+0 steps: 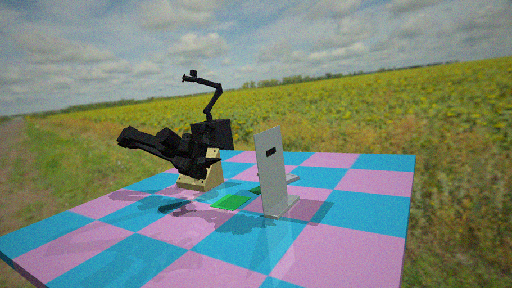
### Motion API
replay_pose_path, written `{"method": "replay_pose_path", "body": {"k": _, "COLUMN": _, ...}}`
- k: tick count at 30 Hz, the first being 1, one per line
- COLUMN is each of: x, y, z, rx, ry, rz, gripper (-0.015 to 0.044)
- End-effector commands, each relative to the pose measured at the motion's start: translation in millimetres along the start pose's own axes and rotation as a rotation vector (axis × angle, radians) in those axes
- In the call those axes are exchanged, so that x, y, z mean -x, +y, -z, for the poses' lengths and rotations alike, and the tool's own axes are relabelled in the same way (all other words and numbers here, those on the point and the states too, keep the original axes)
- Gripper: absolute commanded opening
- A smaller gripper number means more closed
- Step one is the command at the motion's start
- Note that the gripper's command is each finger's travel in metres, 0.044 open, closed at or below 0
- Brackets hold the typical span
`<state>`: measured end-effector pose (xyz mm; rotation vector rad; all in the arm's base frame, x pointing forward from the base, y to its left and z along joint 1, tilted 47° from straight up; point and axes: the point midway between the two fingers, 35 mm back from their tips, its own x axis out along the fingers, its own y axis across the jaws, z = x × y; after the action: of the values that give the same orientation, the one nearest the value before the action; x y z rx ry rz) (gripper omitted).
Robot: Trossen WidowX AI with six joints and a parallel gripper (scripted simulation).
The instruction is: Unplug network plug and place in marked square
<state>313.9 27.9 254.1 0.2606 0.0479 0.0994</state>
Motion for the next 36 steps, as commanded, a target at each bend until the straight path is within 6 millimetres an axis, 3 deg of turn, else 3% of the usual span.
{"method": "replay_pose_path", "body": {"k": 1, "x": 3.2, "y": 7.0, "z": 27.6, "rx": -0.099, "ry": 0.044, "rz": -0.035, "gripper": 0.0156}}
{"method": "replay_pose_path", "body": {"k": 18, "x": 34.4, "y": 27.9, "z": 127.5, "rx": -0.483, "ry": 0.235, "rz": -0.115, "gripper": 0.0156}}
{"method": "replay_pose_path", "body": {"k": 24, "x": 33.5, "y": 28.3, "z": 128.0, "rx": -0.486, "ry": 0.237, "rz": -0.116, "gripper": 0.0156}}
{"method": "replay_pose_path", "body": {"k": 36, "x": 7.3, "y": 30.8, "z": 123.7, "rx": -0.485, "ry": 0.236, "rz": -0.116, "gripper": 0.0156}}
